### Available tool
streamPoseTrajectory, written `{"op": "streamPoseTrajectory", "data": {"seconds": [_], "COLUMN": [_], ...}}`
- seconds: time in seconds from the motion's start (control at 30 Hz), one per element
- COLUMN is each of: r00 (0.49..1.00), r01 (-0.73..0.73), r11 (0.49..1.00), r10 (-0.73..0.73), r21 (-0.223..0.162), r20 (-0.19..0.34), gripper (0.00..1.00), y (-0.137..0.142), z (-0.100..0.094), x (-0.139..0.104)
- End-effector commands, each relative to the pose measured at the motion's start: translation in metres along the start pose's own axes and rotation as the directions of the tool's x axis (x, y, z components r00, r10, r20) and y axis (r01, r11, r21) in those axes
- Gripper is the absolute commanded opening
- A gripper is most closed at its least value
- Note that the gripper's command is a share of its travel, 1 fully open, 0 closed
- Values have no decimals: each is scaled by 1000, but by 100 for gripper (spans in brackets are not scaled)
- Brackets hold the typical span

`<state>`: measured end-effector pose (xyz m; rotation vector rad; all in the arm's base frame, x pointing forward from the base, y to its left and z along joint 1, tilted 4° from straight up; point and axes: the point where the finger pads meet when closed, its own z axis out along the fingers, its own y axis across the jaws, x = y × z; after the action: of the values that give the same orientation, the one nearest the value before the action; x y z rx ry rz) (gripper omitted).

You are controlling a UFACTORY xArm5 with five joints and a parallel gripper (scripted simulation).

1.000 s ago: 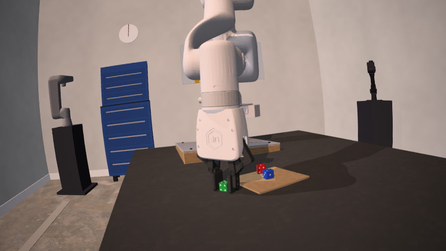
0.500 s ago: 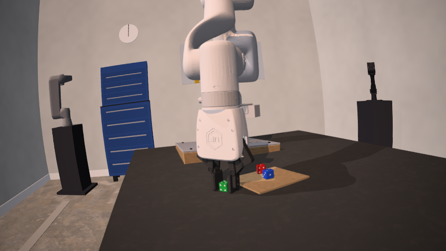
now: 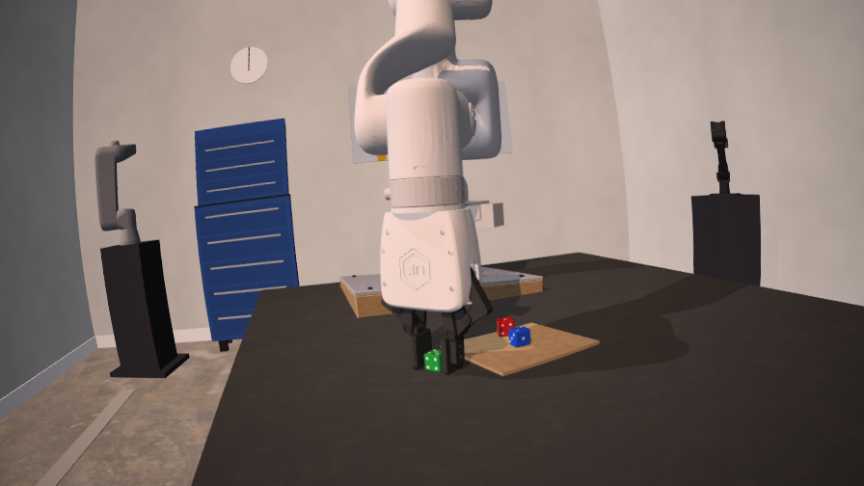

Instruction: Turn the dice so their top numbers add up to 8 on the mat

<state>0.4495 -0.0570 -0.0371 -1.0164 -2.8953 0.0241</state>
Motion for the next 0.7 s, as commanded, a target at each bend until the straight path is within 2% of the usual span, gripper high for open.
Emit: {"op": "streamPoseTrajectory", "data": {"seconds": [0.0,0.03,0.07,0.67], "r00": [1000,1000,1000,1000], "r01": [0,0,0,0], "r11": [1000,1000,1000,1000], "r10": [0,0,0,0], "r21": [-2,-2,-2,-2], "r20": [3,3,3,3], "gripper": [36,36,15,15], "y": [1,1,1,1], "z": [-1,-1,-1,-1], "x": [-1,-1,-1,-1]}}
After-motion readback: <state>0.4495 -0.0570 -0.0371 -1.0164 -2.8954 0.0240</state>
